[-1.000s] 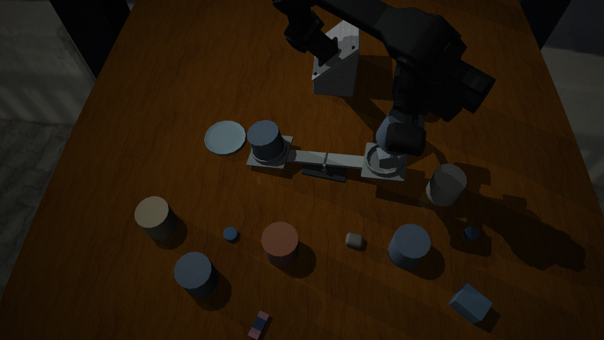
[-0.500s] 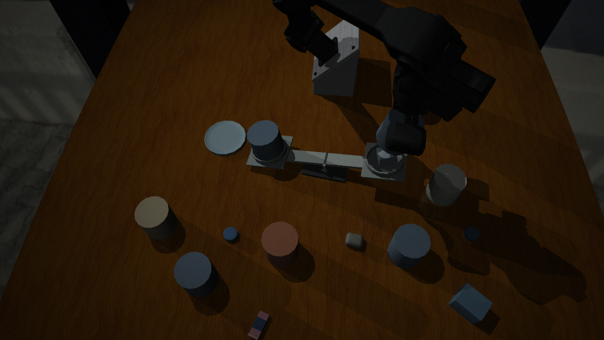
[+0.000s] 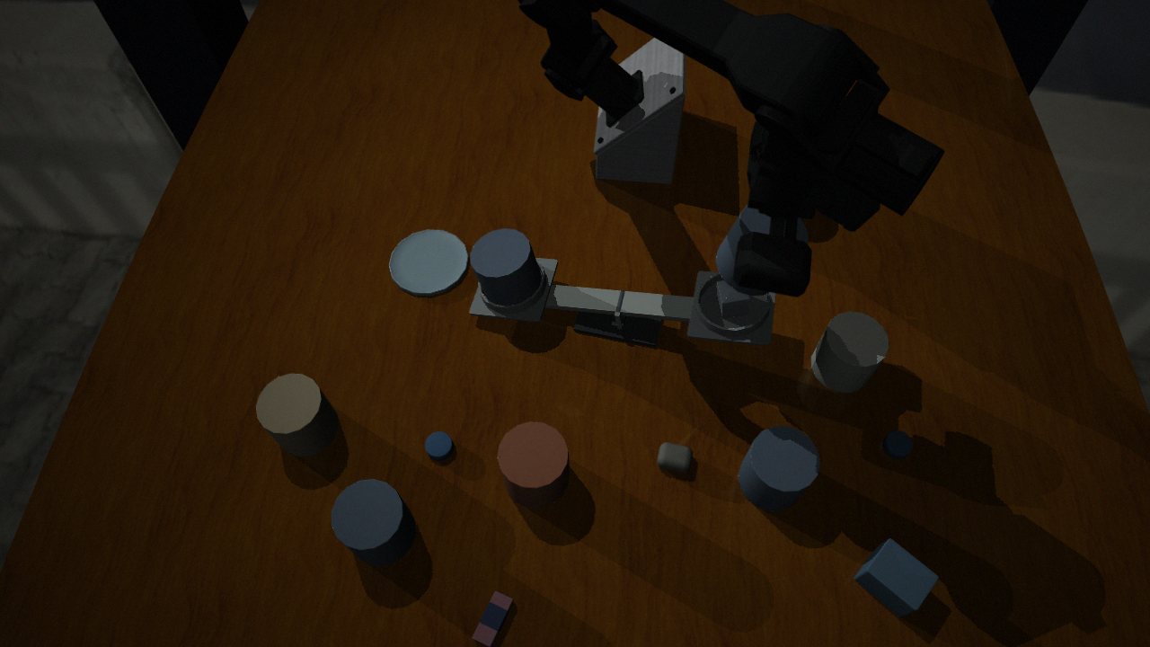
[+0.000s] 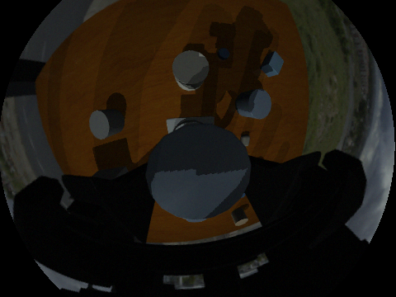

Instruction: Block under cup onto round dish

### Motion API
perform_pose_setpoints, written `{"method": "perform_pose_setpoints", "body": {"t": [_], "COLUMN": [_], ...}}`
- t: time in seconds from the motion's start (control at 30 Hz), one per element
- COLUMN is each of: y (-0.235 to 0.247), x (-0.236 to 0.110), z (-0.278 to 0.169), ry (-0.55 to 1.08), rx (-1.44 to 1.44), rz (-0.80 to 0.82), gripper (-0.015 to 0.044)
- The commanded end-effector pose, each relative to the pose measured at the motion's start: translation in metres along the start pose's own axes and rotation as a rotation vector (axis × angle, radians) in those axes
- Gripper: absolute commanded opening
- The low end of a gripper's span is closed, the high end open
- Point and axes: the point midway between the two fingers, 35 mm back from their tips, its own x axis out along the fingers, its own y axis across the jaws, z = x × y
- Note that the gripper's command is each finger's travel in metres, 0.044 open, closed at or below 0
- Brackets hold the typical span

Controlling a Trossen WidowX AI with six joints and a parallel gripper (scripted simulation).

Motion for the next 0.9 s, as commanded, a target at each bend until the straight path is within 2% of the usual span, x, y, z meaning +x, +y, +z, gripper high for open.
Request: {"method": "perform_pose_setpoints", "body": {"t": [0.0, 0.5, 0.87], "y": [0.001, 0.005, 0.095], "x": [-0.001, 0.003, 0.077], "z": [0.001, 0.007, 0.082], "ry": [-0.002, -0.003, -0.018], "rx": [-0.003, -0.002, 0.003], "rz": [-0.004, -0.004, -0.006], "gripper": [0.0, 0.0, 0.0]}}
